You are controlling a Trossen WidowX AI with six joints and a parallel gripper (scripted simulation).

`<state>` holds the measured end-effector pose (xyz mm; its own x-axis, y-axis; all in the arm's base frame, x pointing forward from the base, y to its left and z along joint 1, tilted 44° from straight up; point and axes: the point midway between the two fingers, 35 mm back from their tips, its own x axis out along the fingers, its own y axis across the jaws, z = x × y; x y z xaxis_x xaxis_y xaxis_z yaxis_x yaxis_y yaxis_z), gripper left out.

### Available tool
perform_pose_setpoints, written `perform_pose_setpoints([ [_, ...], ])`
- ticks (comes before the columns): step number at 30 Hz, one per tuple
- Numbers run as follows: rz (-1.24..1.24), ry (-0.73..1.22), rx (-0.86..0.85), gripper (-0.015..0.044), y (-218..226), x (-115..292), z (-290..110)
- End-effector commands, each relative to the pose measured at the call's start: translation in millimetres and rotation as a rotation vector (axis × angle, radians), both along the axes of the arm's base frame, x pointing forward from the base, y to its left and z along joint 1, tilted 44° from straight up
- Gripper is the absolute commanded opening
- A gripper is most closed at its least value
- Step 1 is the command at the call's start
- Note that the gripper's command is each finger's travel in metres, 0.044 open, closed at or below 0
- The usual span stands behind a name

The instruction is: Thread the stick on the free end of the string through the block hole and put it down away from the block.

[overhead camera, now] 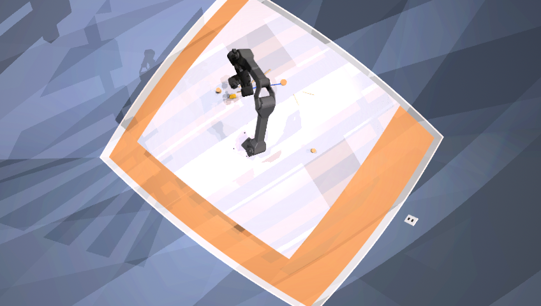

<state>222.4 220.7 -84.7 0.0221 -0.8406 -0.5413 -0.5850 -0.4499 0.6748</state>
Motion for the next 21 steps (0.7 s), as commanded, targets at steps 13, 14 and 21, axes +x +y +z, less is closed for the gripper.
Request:
perform_pose_setpoints([
  [13, -0.275, -0.460, 0.008, 0.0000, 0.7, 0.6, -0.4],
  [14, -0.293, -0.490, 0.009, 0.0000, 0.8, 0.7, -0.4],
  [21, -0.419, -0.698, 0.017, 0.0000, 1.2, 0.8, -0.8],
])
